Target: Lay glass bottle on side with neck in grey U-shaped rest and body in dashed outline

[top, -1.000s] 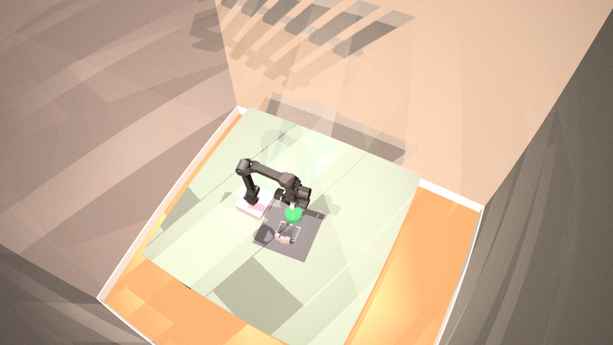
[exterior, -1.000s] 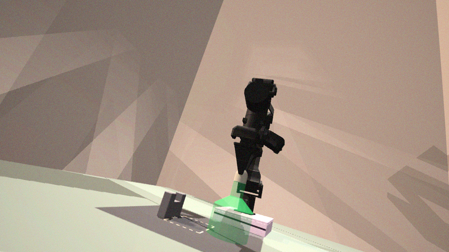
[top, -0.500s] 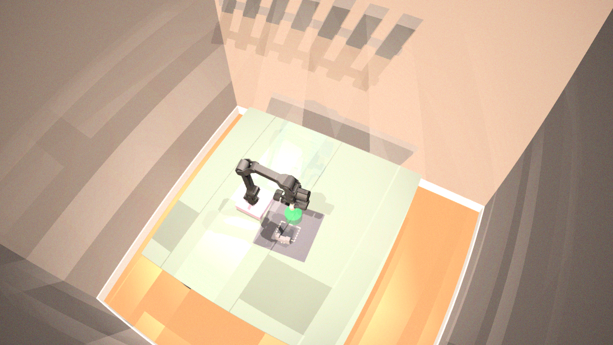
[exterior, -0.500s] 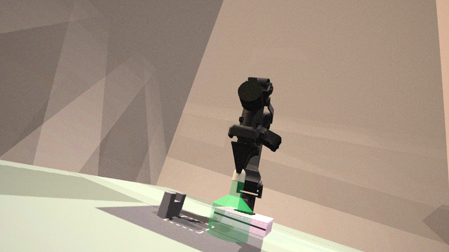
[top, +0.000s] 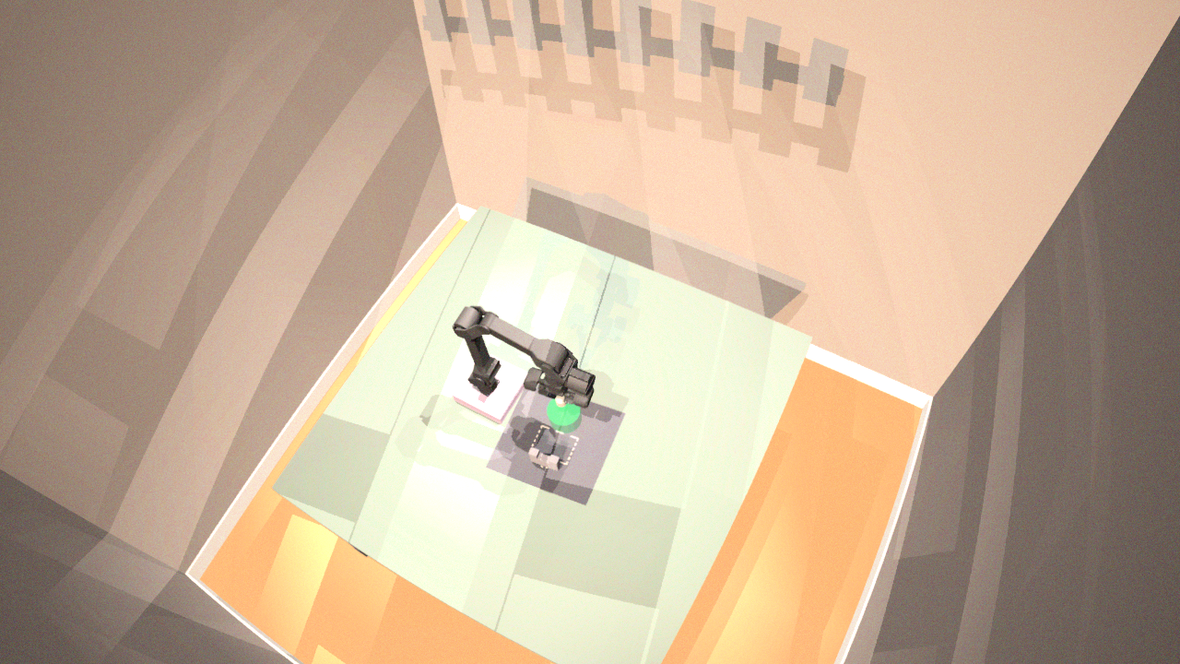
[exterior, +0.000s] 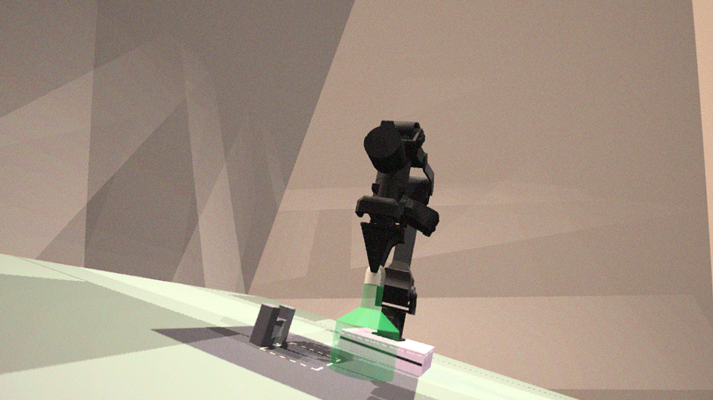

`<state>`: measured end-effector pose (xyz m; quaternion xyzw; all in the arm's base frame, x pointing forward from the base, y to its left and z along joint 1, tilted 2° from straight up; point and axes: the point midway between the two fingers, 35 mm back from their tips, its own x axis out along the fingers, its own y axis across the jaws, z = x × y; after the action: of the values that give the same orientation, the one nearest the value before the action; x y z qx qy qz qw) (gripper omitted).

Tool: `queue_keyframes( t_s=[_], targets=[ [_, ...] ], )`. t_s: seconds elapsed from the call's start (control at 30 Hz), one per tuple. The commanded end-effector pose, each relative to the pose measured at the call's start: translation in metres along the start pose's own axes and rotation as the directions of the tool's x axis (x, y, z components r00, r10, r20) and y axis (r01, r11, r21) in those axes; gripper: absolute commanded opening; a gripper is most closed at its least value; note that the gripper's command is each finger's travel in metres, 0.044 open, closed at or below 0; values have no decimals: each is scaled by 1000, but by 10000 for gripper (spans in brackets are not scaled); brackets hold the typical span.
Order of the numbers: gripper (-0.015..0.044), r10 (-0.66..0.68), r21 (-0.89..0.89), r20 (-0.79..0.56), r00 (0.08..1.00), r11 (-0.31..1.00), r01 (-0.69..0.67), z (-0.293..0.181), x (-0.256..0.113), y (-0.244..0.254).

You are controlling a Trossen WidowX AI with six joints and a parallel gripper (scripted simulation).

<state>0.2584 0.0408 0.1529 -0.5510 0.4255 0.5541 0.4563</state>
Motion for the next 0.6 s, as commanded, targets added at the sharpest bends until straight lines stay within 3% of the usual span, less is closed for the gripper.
queue_keyframes(
  t_s=[0.0, 0.57],
  targets=[
    [127, -1, 4, -13, 1000, 1000, 1, -9, -3, -1],
    [127, 2, -12, 31, 1000, 1000, -2, -21, -5, 0]
  ],
)
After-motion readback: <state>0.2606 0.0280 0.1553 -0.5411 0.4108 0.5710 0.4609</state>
